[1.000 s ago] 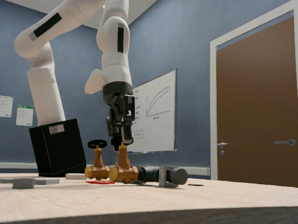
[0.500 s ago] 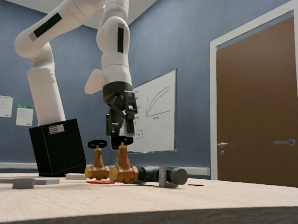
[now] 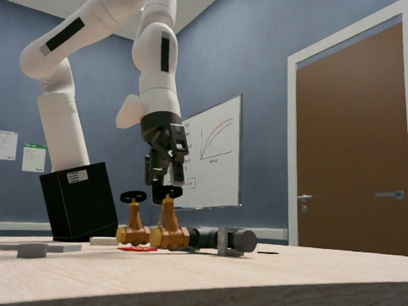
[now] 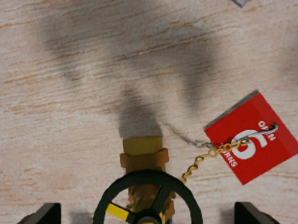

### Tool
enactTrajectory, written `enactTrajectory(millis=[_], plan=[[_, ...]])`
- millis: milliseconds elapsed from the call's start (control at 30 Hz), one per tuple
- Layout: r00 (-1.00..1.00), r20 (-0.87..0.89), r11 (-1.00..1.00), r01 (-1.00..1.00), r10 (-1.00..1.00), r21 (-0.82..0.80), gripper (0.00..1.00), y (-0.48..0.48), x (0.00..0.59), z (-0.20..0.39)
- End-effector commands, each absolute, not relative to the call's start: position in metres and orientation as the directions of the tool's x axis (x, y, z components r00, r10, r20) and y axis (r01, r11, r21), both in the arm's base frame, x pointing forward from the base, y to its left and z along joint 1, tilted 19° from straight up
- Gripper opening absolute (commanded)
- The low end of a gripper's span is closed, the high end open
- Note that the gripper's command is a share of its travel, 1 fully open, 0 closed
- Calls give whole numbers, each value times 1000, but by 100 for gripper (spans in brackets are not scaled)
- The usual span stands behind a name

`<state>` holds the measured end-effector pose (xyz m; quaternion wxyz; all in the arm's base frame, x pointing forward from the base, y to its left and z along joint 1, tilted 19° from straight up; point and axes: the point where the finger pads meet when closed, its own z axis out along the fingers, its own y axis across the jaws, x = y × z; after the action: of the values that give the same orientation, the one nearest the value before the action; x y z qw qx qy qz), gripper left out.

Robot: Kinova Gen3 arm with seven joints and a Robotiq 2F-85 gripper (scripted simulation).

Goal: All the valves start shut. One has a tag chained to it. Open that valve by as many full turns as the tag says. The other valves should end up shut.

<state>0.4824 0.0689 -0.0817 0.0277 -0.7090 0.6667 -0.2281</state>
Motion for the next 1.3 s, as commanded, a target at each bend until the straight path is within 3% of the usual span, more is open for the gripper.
enactTrajectory(millis=[0, 367, 767, 833, 1033, 1267], plan=[[6, 285, -108, -932, -958, -345, 100, 69, 483, -81], [-73, 255, -27, -929, -964, -368, 100, 69, 483, -81], [-477, 66, 402, -801, -877, -443, 100, 69, 483, -81], [-477, 66, 402, -801, -877, -443, 100, 69, 483, -81], [-736, -100, 695, -572, -669, -436, 100, 69, 483, -81], [-920, -297, 930, -151, -256, -335, 100, 69, 483, -81]])
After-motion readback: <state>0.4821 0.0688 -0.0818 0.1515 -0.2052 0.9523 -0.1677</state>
